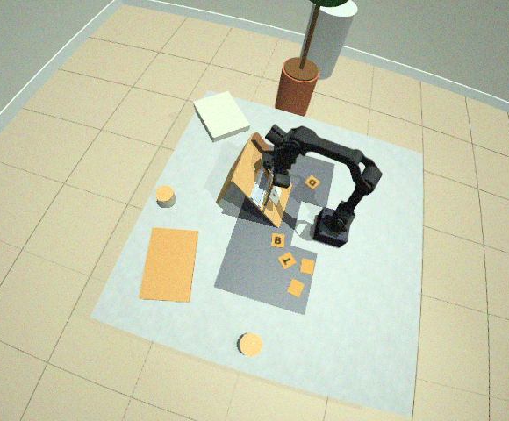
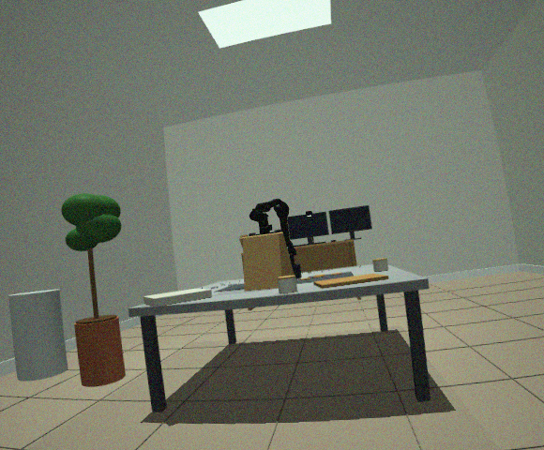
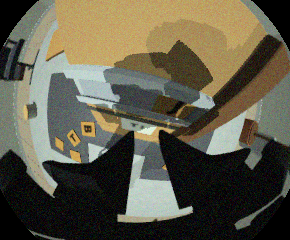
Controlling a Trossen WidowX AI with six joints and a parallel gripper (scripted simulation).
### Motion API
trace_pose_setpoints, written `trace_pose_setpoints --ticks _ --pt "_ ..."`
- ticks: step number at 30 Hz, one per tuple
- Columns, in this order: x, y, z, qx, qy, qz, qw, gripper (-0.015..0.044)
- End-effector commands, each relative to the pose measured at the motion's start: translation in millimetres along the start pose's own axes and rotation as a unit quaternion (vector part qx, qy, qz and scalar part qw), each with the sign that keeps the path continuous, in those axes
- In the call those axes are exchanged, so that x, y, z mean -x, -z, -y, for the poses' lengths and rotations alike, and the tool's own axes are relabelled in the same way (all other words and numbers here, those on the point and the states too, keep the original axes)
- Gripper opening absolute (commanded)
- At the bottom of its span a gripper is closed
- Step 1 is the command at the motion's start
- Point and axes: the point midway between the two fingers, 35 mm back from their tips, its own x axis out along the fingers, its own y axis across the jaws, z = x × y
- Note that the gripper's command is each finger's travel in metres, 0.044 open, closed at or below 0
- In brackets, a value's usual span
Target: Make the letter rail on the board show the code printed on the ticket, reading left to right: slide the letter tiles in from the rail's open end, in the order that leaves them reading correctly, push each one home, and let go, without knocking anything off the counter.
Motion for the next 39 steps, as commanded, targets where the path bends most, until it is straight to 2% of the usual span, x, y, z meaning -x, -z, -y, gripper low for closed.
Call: trace_pose_setpoints --ticks 1,5,10,17,38,39 --pt "25.6 9.8 -2.1 0.127 -0.023 0.036 0.991 0.021" --pt "50.6 21.7 -7.4 0.279 -0.039 0.082 0.956 0.0315" --pt "83.6 36.8 -16.2 0.451 -0.03 0.149 0.879 0.044" --pt "125.2 53.0 -32.2 0.636 0.034 0.227 0.737 0.044" --pt "126.3 53.3 -32.7 0.64 0.037 0.229 0.733 0.044" --pt "124.6 52.7 -33.4 0.638 0.033 0.228 0.735 0.0414"
